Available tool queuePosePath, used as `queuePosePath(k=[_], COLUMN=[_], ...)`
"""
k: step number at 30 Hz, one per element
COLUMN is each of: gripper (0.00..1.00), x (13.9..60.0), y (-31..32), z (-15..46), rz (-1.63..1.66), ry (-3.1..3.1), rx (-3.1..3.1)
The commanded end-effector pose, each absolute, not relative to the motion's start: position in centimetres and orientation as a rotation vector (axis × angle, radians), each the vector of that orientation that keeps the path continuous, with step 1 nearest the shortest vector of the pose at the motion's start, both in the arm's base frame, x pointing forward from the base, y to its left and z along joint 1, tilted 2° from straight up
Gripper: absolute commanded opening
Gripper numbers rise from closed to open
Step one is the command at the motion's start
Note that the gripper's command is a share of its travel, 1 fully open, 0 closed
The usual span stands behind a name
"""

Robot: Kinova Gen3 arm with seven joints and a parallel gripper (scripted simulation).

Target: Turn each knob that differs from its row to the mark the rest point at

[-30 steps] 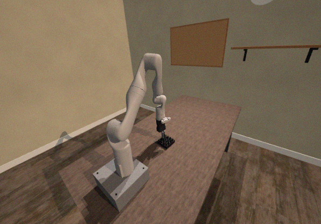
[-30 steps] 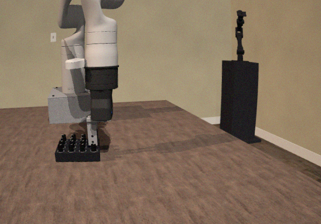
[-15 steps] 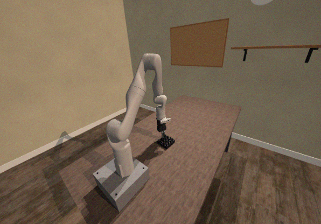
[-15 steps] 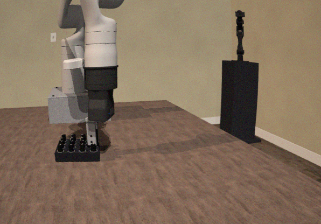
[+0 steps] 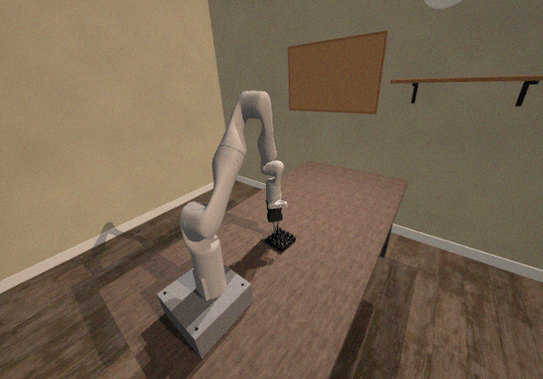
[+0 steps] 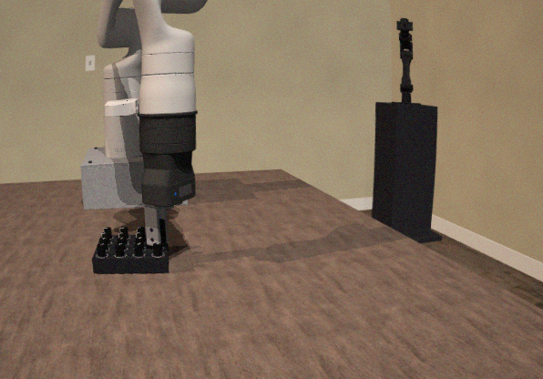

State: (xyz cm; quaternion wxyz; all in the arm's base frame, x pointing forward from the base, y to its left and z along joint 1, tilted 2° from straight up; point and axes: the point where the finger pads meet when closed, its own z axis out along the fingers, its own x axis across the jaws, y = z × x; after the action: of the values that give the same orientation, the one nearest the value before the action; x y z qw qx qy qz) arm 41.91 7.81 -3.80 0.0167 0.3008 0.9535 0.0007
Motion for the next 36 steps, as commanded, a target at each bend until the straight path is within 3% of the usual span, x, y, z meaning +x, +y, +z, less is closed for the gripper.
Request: queuePosePath(k=[1,36], gripper=[0.3,0.3], x=[42.0,42.0], y=[7.93,7.93], z=[-3.73,-3.73], rz=[0.001,0.022], ry=[2.936,2.383], rx=[1.01,1.995])
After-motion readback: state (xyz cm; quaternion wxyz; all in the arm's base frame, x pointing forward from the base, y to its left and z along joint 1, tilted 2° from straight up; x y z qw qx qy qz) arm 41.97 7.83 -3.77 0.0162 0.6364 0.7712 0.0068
